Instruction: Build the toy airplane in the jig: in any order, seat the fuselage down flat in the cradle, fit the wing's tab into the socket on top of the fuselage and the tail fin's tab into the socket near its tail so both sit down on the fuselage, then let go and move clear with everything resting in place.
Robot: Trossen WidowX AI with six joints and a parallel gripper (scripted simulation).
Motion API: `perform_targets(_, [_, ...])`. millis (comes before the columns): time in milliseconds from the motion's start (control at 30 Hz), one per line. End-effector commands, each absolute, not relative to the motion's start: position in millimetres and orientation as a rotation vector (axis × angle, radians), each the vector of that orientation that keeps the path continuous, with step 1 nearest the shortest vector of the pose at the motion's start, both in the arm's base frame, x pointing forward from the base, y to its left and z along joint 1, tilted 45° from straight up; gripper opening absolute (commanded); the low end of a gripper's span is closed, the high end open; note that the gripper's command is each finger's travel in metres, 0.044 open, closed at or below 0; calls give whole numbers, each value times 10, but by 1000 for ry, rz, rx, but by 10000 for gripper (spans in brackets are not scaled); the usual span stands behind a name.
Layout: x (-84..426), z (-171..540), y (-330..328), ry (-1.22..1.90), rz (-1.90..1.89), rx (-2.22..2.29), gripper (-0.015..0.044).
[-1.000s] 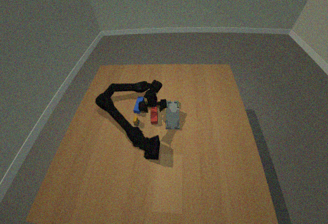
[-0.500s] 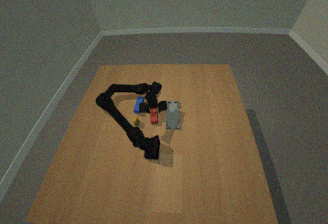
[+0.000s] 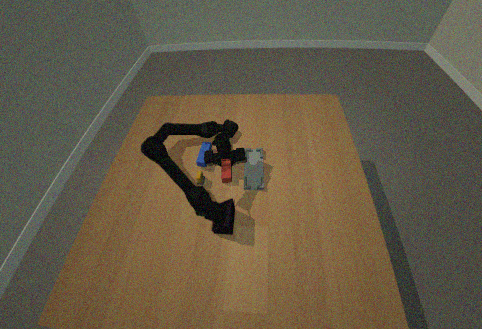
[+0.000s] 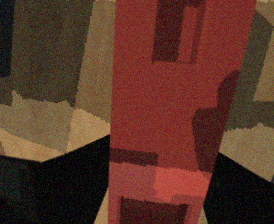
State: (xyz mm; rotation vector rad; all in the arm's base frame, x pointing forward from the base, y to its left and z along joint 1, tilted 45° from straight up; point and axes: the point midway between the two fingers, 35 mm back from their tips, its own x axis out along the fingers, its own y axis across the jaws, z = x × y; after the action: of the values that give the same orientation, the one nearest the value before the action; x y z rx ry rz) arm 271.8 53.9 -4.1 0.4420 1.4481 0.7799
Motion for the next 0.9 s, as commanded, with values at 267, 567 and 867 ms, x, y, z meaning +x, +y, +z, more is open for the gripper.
perform_targets(267, [2820,188,263,1438,768,434,0])
perform_targets(567, [2846,381,59,1437,765,433,0])
perform_targets(867, [2840,588,-139,1436,764,434,0])
